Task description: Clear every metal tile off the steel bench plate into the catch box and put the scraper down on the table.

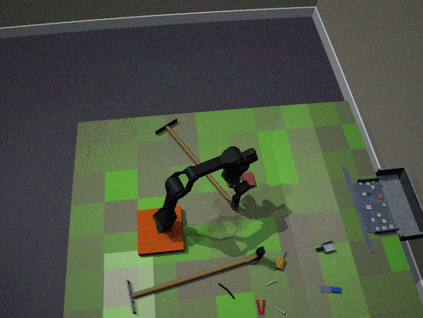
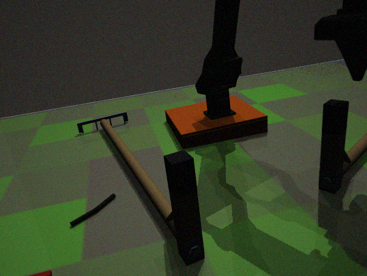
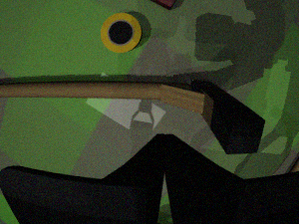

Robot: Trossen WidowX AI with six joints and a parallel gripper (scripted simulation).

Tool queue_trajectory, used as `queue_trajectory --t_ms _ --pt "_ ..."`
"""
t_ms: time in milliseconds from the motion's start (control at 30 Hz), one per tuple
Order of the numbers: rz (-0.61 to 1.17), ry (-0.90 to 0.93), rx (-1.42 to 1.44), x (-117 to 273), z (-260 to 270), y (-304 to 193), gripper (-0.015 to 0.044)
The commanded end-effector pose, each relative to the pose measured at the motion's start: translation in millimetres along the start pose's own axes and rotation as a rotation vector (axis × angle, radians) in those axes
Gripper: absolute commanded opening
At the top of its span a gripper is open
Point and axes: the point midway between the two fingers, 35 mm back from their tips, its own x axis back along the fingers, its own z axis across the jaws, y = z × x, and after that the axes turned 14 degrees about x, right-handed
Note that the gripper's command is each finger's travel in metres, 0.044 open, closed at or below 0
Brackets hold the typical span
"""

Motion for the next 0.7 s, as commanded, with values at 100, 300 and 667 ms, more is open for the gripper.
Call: queue_trajectory --t_ms 100,300,667 --pt "-0.001 0.008 -0.002 -0.9 8.2 0.0 0.0" --pt "-0.001 0.007 -0.002 -12.4 7.4 1.6 0.0" --pt "-0.001 0.007 -0.002 -36.1 6.5 3.4 0.0"
